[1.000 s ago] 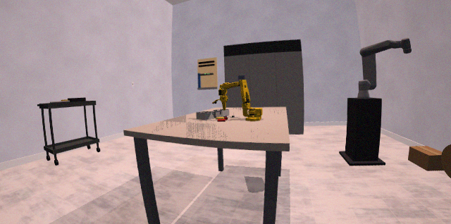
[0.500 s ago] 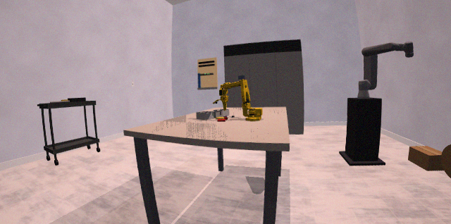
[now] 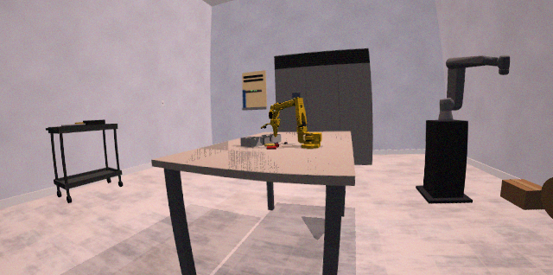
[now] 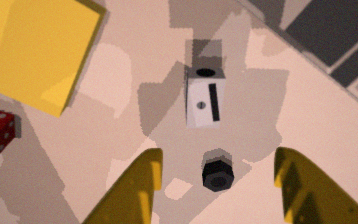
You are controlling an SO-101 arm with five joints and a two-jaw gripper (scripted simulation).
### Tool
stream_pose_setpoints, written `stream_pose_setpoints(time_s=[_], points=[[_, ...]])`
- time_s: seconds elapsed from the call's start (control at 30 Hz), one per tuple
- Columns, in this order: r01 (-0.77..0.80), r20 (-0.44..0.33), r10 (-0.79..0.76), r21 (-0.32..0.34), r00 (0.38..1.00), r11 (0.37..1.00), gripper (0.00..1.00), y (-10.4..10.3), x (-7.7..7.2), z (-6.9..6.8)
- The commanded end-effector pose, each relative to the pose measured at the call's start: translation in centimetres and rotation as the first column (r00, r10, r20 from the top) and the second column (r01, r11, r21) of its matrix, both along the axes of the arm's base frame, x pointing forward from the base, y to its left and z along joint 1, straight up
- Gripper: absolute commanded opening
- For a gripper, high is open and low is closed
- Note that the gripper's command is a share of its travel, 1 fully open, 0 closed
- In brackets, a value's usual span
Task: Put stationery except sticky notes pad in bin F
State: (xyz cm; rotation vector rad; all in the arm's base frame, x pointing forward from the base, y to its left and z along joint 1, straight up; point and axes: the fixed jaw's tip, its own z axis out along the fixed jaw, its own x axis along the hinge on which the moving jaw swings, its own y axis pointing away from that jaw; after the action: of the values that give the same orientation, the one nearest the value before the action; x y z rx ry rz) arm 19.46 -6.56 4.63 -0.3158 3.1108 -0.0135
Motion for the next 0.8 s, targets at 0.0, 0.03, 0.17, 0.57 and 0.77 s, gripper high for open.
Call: stream_pose_setpoints(time_s=[0.0, 0.03, 0.17, 0.57, 0.77], points=[[-0.004, 0.035, 0.004, -0.012, 0.999, 1.000, 0.22, -0.3, 0.4, 0.0], [-0.004, 0.035, 0.004, -0.012, 0.999, 1.000, 0.22, -0.3, 0.4, -0.2], [-0.004, 0.035, 0.004, -0.012, 0.999, 1.000, 0.22, -0.3, 0.5, -1.3], [-0.004, 0.035, 0.004, -0.012, 0.999, 1.000, 0.22, -0.3, 0.4, -3.4], [-0.004, 0.035, 0.004, -0.012, 0.999, 1.000, 0.22, -0.2, 0.4, -3.8]])
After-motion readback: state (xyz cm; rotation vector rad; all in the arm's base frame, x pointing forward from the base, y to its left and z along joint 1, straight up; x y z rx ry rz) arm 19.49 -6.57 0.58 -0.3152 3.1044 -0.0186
